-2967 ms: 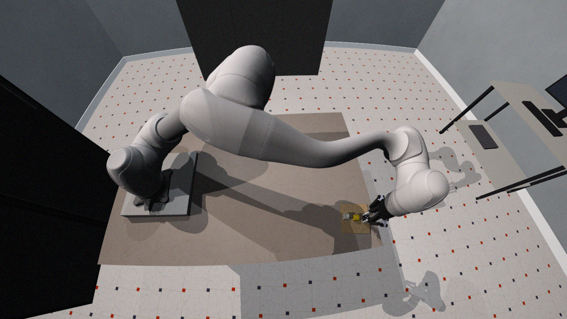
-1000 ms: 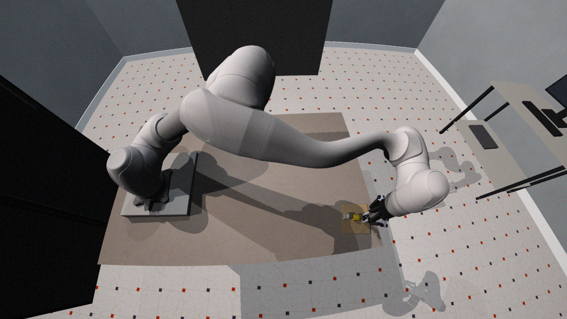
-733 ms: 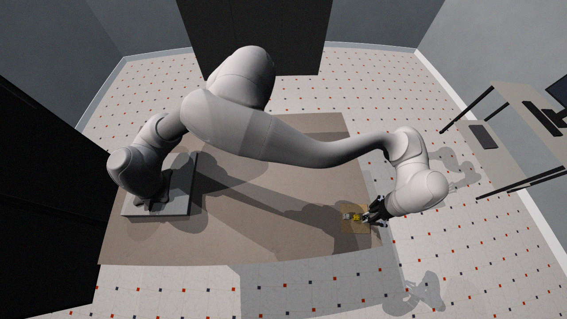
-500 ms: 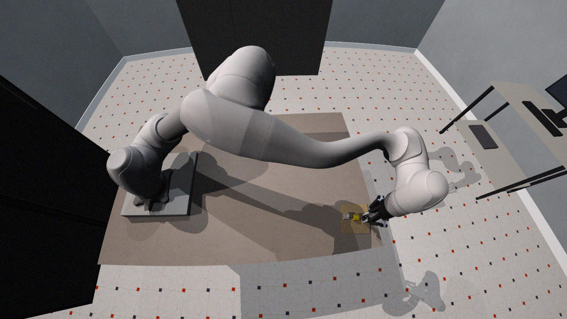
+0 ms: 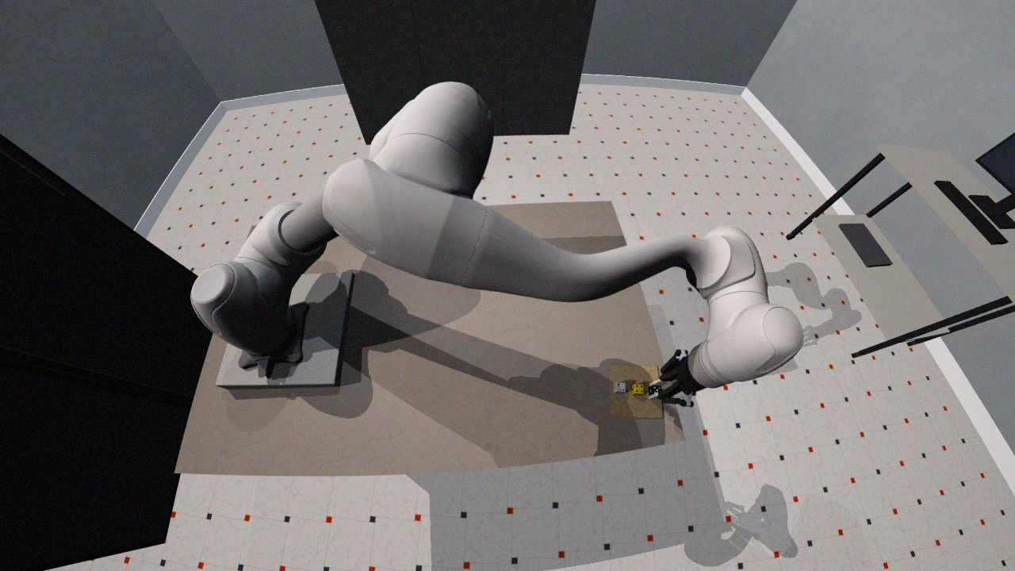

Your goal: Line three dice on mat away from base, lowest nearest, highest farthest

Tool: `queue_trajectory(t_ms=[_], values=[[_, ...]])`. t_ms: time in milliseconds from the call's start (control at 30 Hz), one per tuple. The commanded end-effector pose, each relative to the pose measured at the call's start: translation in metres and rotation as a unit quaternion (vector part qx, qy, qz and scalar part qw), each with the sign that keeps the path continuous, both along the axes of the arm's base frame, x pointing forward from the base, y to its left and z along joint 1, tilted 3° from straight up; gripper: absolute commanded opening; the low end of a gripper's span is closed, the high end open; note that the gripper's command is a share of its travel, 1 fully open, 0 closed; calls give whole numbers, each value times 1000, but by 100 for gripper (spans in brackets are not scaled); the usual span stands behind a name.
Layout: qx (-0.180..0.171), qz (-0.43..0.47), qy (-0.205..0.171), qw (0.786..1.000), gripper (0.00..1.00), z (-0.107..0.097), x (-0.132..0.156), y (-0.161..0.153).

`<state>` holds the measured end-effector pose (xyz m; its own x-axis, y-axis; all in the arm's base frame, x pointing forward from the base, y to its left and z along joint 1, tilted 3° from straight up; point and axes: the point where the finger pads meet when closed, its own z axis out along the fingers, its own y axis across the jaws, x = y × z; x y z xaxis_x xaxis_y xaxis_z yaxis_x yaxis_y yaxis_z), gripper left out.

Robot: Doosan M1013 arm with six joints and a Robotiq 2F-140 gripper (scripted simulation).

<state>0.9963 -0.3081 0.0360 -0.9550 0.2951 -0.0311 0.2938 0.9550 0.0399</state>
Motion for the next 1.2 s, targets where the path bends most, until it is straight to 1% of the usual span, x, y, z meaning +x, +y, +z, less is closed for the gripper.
queue_trajectory(t_ms=[0, 633, 667, 733, 767, 833, 867, 933, 967, 1100, 1133, 1167], values=[[0, 0, -1, 1000, 21, 2, 1, 0], [0, 0, -1, 1000, 21, 2, 1, 0], [0, 0, -1, 1000, 23, 2, 1, 0], [0, 0, -1, 1000, 23, 2, 1, 0], [0, 0, -1, 1000, 26, 2, 1, 0], [0, 0, -1, 1000, 26, 2, 1, 0], [0, 0, -1, 1000, 28, 2, 1, 0], [0, 0, -1, 1000, 28, 2, 1, 0], [0, 0, -1, 1000, 30, 2, 1, 0], [0, 0, -1, 1000, 30, 2, 1, 0], [0, 0, -1, 1000, 32, 2, 1, 0], [0, 0, -1, 1000, 32, 2, 1, 0]])
